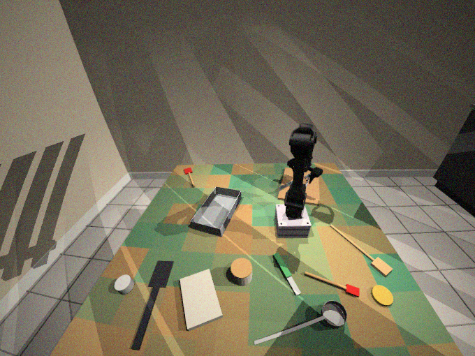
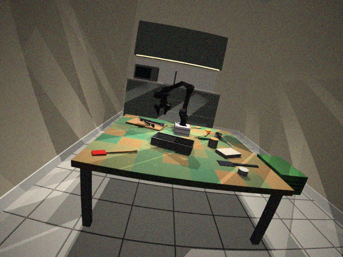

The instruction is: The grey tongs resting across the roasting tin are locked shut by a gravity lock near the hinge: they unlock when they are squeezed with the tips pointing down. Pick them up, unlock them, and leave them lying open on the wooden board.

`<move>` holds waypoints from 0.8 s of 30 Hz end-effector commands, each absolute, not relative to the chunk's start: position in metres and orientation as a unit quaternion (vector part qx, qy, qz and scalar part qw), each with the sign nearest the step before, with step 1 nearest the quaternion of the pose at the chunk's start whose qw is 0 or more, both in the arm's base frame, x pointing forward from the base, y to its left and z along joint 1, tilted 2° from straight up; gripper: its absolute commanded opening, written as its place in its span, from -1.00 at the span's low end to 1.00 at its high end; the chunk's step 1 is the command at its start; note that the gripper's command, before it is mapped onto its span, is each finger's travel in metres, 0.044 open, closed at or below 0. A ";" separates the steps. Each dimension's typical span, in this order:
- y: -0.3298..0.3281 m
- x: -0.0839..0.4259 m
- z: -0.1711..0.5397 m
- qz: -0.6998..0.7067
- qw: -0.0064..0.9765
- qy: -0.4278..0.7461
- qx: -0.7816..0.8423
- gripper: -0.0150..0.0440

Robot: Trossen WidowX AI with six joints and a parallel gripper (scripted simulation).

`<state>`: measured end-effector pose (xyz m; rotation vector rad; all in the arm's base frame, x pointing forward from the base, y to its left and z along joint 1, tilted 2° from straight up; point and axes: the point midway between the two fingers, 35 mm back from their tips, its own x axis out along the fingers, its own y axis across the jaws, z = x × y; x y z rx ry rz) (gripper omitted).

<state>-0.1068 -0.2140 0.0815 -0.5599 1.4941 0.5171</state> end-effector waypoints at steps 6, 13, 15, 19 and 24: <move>-0.212 -0.107 0.129 0.227 0.666 0.665 -0.251 1.00; -0.212 -0.107 0.129 0.227 0.666 0.665 -0.251 1.00; -0.212 -0.107 0.129 0.227 0.666 0.665 -0.251 1.00; -0.212 -0.107 0.129 0.227 0.666 0.665 -0.251 1.00; -0.212 -0.107 0.129 0.227 0.666 0.665 -0.251 1.00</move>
